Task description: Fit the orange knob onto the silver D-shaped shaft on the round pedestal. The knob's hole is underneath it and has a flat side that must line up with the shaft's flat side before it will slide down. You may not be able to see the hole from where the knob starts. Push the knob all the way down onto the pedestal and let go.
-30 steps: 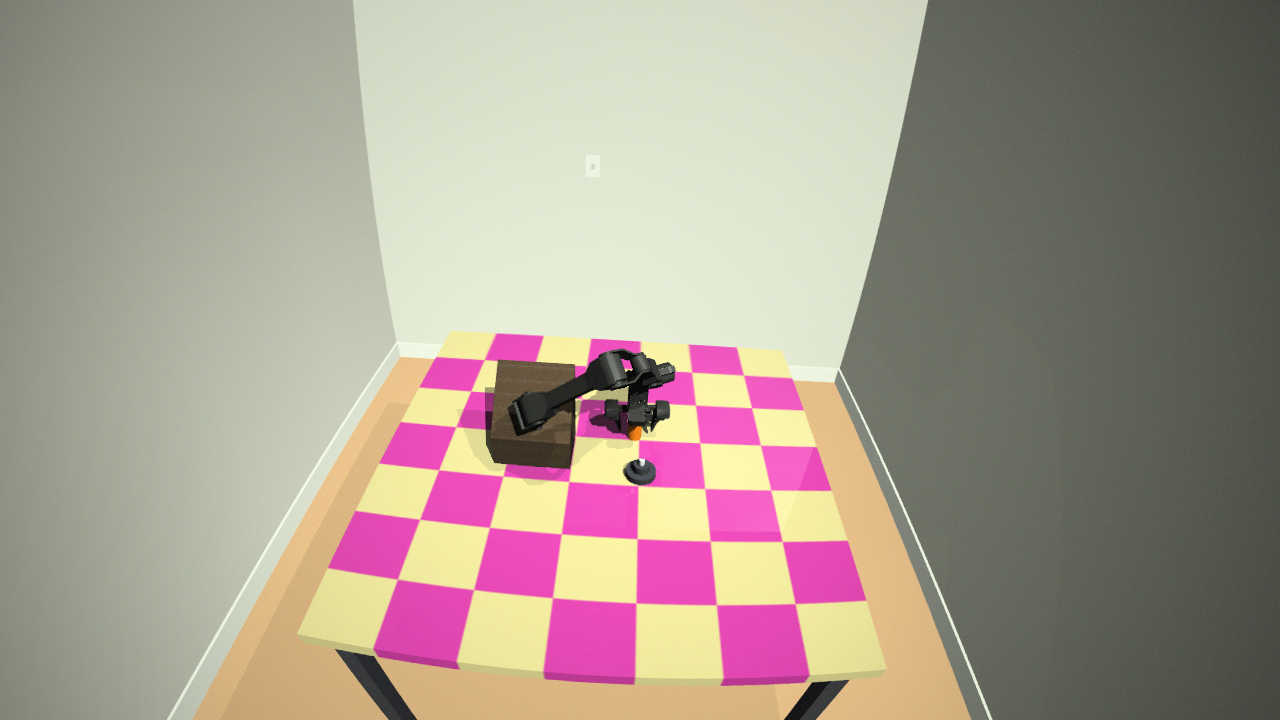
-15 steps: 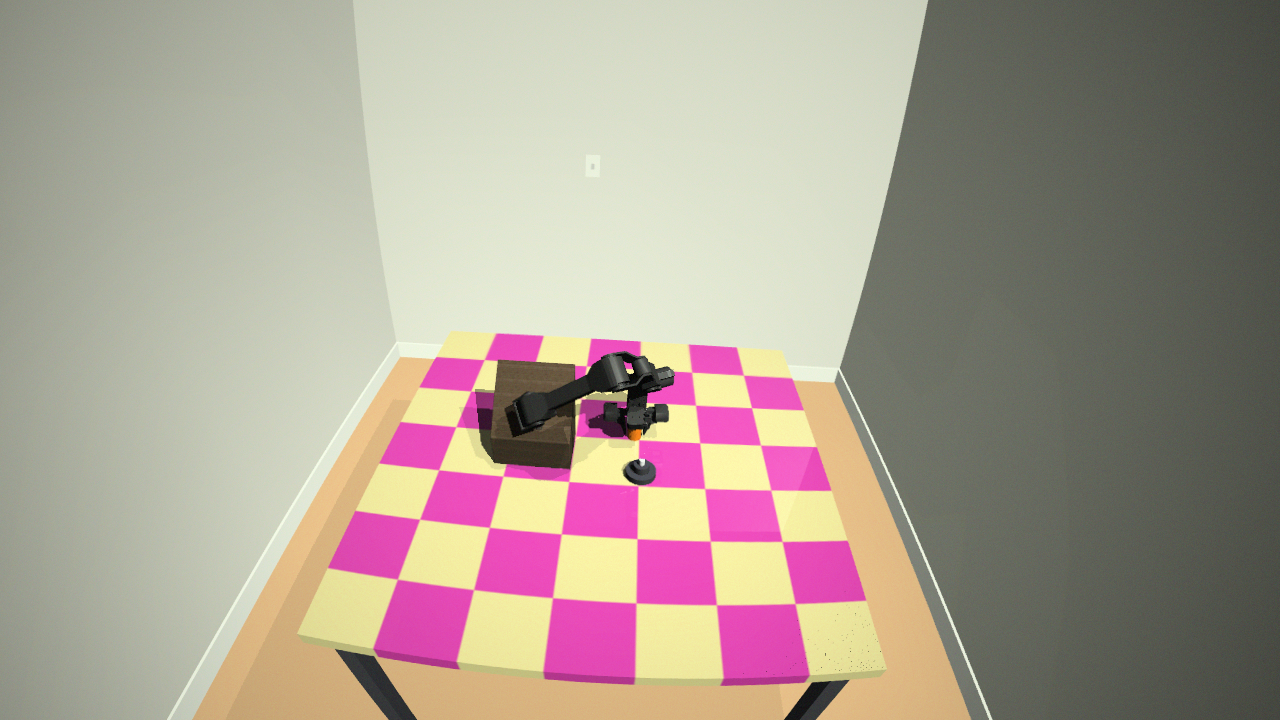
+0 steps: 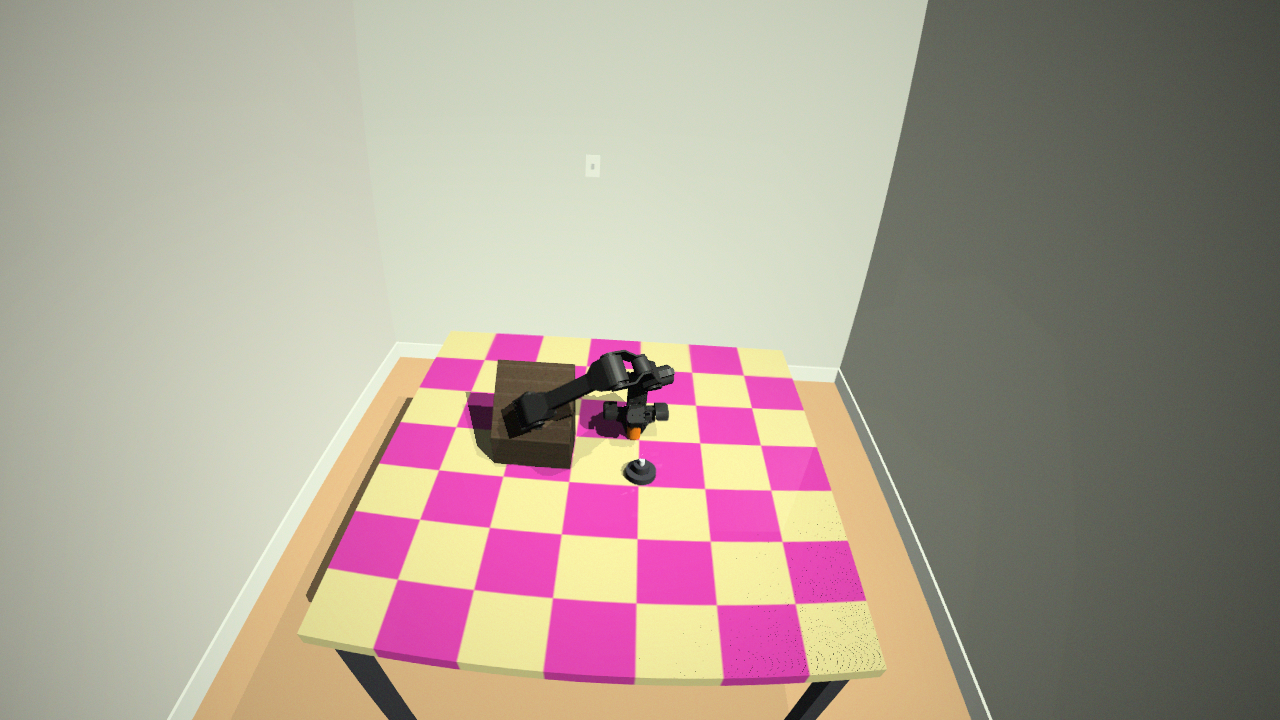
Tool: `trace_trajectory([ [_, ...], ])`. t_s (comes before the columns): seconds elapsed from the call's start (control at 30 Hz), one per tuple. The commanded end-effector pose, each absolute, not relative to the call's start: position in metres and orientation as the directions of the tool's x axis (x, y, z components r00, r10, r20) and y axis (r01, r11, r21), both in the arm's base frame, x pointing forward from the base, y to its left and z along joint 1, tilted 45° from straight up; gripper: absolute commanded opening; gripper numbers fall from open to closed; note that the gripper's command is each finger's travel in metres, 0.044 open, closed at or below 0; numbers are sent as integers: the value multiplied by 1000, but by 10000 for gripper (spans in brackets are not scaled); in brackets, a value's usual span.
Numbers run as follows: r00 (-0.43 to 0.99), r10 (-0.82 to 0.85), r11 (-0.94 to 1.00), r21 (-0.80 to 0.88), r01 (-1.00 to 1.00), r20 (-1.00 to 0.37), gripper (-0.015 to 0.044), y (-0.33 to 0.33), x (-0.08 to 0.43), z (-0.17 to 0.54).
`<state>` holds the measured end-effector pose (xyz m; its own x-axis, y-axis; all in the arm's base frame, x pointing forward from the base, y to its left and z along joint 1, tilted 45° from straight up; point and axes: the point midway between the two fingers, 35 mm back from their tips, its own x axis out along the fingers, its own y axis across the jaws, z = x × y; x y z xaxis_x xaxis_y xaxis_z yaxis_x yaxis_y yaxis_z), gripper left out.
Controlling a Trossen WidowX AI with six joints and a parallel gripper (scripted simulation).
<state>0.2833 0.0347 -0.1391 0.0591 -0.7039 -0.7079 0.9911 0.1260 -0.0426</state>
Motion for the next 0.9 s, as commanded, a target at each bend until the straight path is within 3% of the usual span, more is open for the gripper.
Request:
trace_trajectory([
  [0.0, 73, -695, 131, -26, 991, -715, 0, 48, 288, -130],
  [0.87, 72, -691, 131, -27, 991, -719, 0, 107, 286, -77],
])
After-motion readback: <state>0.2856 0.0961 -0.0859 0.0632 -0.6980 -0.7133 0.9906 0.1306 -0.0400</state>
